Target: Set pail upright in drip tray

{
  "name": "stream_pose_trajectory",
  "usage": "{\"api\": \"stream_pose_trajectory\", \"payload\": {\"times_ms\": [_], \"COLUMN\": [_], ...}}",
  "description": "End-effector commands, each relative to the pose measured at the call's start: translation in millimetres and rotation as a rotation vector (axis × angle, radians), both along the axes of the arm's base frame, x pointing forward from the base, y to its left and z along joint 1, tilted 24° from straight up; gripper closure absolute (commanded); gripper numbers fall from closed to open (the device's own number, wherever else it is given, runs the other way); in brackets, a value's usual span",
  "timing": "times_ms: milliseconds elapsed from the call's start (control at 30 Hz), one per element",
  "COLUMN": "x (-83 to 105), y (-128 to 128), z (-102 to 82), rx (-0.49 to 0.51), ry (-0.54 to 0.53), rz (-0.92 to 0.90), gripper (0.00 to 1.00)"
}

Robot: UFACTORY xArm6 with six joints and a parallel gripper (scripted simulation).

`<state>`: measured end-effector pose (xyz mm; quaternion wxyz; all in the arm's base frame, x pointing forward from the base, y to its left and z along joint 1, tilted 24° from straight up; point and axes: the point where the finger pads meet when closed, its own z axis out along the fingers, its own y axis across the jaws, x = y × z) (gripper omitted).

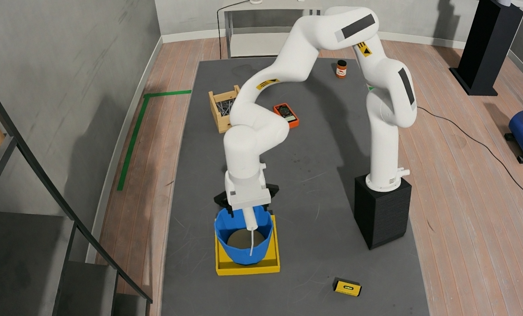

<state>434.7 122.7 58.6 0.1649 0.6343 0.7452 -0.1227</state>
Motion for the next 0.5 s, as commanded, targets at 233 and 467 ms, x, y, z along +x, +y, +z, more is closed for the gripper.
{"api": "stream_pose_trajectory", "payload": {"times_ms": [233,467], "x": [-1.4,-2.4], "y": [12,17], "z": [27.4,38.1], "rx": [0.002,0.002], "ry": [-0.004,-0.004], "rz": [0.001,0.001], "gripper": [0.00,0.00]}}
